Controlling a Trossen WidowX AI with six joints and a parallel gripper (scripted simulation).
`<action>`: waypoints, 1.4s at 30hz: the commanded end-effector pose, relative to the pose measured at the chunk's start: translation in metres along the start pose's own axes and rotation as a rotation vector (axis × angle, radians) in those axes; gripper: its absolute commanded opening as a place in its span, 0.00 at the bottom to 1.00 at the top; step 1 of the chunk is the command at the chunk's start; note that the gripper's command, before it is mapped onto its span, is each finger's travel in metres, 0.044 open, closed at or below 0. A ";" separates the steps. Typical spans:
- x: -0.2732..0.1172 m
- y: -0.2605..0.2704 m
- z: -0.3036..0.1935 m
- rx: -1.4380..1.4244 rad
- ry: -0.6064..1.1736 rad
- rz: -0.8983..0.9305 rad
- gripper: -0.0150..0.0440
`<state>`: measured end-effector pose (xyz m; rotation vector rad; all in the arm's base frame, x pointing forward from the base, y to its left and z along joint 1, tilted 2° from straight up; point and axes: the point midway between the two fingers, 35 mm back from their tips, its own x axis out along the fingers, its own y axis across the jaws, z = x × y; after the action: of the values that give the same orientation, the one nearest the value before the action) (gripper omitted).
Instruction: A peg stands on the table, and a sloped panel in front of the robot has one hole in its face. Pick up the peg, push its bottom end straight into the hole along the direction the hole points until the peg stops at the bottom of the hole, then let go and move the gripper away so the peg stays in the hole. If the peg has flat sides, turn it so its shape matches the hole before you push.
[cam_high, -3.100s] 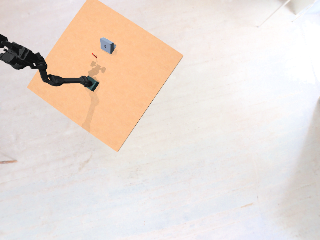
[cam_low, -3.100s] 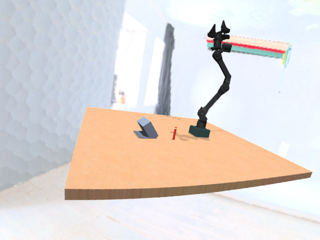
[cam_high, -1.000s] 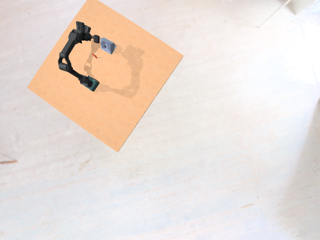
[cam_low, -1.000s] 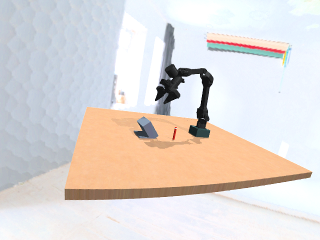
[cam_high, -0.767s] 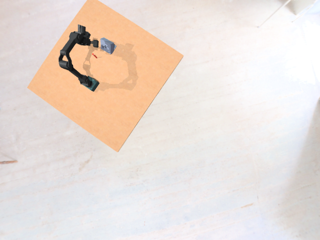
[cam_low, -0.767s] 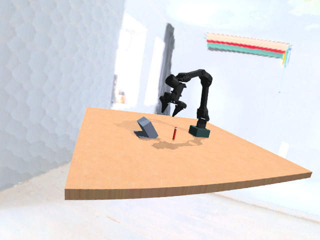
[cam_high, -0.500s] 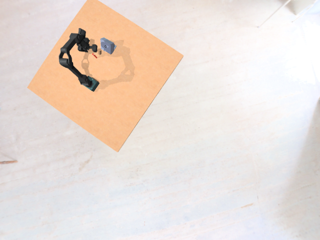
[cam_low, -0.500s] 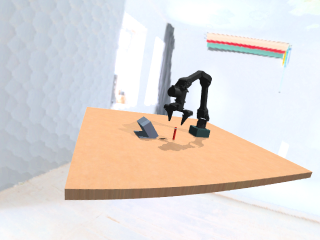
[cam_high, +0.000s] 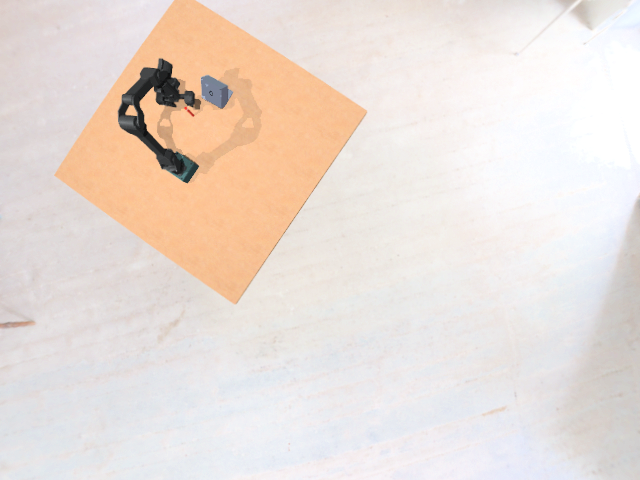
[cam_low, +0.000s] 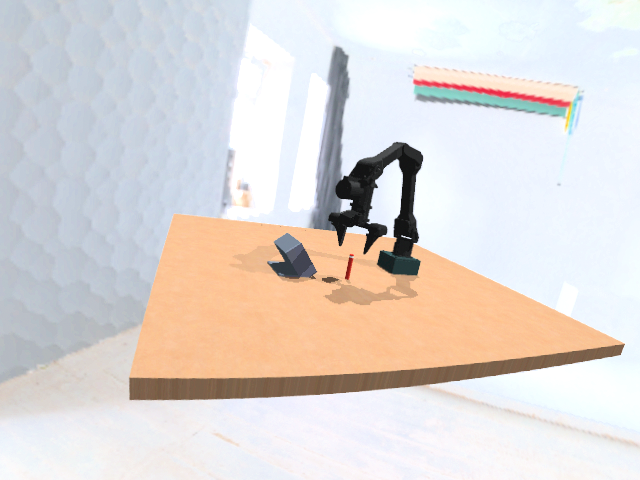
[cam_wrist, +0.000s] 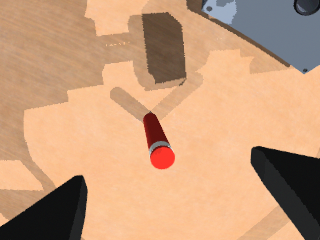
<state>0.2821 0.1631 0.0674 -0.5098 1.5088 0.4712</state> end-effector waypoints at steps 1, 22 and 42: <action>0.008 0.001 0.000 -0.006 0.005 0.007 1.00; 0.043 0.002 0.001 -0.006 0.005 0.007 1.00; 0.053 0.002 0.000 -0.001 0.004 0.000 0.60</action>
<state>0.2818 0.1633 0.0143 -0.5127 1.5130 0.4714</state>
